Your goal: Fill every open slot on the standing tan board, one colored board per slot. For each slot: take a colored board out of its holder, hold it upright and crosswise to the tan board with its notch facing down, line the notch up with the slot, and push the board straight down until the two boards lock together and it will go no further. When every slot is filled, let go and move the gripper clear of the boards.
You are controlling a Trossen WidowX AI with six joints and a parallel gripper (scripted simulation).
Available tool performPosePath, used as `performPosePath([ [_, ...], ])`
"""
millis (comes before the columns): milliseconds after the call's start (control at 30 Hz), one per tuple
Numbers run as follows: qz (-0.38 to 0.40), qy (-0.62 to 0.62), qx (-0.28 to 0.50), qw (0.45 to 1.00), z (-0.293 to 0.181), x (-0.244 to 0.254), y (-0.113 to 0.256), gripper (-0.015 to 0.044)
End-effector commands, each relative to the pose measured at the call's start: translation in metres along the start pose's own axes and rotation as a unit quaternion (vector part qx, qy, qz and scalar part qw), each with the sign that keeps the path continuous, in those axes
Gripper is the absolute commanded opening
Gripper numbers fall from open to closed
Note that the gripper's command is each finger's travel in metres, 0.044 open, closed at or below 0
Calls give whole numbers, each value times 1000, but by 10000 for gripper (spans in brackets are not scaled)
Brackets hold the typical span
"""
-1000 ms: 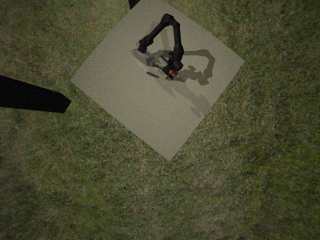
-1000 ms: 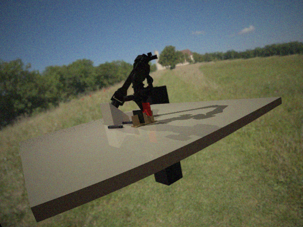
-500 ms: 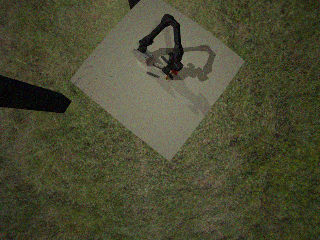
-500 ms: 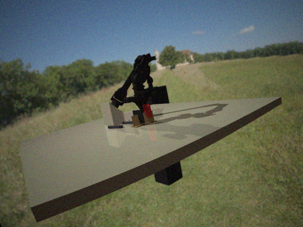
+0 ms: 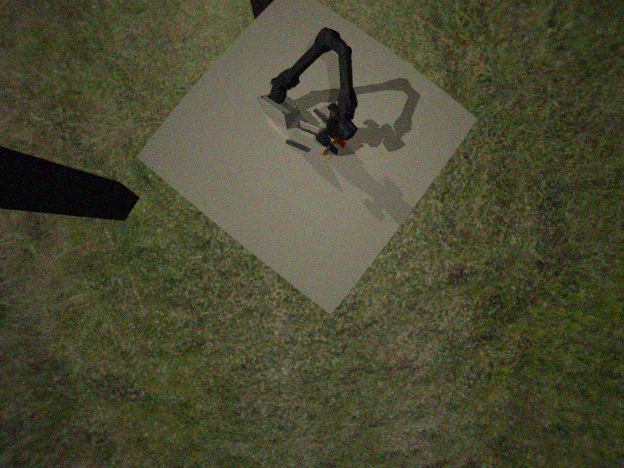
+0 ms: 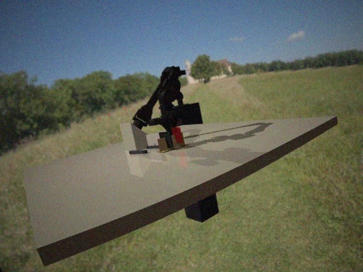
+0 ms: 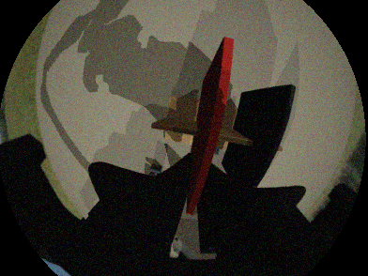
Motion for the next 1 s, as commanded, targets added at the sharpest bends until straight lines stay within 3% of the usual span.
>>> performPosePath([
  [0, 2, -3, 0, 1000, 0, 0, -4, 0],
  [733, 0, 0, 0, 1000, 0, 0, -10, 0],
  [933, 0, 0, 0, 1000, 0, 0, -10, 157],
  [967, 0, 0, 0, 1000, 0, 0, -10, 163],
])
Point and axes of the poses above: the point midway between the two fingers, 35 mm back from their tips, its own y axis back along the fingers, its own x axis across the jaws, z = x × y, the point moved 7 cm from there along y, back along the fingers, and after that the axes turned 4 degrees about -y, right-handed, at the moved point
